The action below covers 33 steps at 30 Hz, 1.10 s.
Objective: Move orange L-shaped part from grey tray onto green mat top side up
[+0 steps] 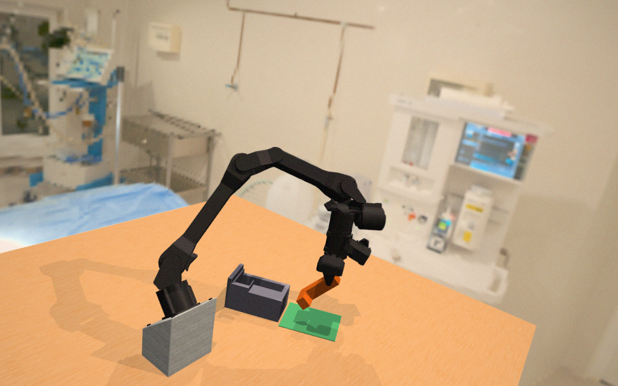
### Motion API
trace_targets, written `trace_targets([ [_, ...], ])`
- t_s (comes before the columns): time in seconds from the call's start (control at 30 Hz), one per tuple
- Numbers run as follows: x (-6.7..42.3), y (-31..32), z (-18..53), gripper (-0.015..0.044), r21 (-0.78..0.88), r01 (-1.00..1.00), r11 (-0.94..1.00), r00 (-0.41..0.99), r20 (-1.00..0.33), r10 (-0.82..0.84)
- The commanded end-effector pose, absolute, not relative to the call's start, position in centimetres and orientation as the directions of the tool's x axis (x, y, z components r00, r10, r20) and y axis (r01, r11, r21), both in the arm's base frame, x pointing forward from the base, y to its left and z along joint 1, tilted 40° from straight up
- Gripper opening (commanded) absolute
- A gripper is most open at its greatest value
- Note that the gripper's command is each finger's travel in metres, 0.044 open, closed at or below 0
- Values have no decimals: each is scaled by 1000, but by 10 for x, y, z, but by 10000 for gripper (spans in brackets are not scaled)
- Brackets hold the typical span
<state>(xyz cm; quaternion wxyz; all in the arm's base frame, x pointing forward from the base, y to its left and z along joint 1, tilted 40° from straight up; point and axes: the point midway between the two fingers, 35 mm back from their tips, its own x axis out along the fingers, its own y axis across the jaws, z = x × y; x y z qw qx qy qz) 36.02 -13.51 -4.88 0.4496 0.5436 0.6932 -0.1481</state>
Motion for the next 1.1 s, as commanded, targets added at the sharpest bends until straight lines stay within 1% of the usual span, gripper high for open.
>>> trace_targets([
  [0.0, 358, -127, -57, 0, 276, 891, 360, -12, -778, 628],
  [1.07, 357, -101, -89, 0, 278, 891, 359, -12, -777, 630],
])
